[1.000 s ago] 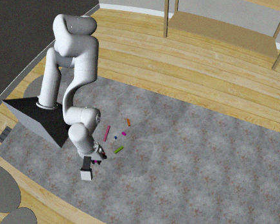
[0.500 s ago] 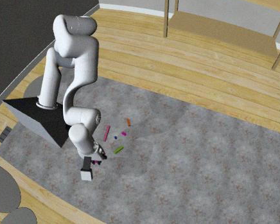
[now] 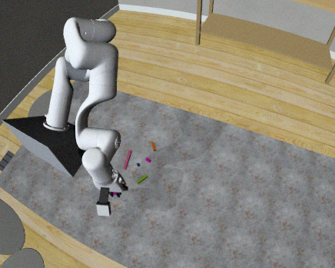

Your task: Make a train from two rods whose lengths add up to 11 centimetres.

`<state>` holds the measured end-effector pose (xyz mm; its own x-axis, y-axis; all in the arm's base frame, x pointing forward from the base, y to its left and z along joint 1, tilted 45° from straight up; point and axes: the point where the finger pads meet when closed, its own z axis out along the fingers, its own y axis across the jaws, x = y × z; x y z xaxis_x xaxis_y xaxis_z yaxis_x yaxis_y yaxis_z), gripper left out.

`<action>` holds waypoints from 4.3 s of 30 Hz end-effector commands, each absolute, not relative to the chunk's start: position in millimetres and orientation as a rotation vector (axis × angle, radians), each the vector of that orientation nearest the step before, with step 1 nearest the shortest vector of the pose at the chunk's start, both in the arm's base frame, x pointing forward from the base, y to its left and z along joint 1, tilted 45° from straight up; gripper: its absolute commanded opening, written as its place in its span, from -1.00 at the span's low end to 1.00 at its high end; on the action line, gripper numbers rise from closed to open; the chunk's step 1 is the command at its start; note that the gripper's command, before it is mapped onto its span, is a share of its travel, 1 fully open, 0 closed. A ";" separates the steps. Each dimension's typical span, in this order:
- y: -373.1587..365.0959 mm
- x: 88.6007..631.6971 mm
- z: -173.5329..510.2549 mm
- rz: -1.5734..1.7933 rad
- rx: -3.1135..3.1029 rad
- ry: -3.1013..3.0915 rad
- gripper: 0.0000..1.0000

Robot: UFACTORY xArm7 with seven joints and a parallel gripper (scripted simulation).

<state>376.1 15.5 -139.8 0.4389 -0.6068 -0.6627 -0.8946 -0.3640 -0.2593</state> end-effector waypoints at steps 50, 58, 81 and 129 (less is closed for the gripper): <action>-15.2 380.6 -111.0 0.619 -2.096 1.259 -0.28; -40.2 383.5 -86.0 0.619 -2.096 1.259 -0.28; -50.2 384.6 -76.0 0.619 -2.096 1.259 1.00; 72.7 337.5 16.5 0.680 -2.022 1.412 -0.51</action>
<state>336.3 74.0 15.9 0.3114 -0.6518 -0.6915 -0.9465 -0.2778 -0.1643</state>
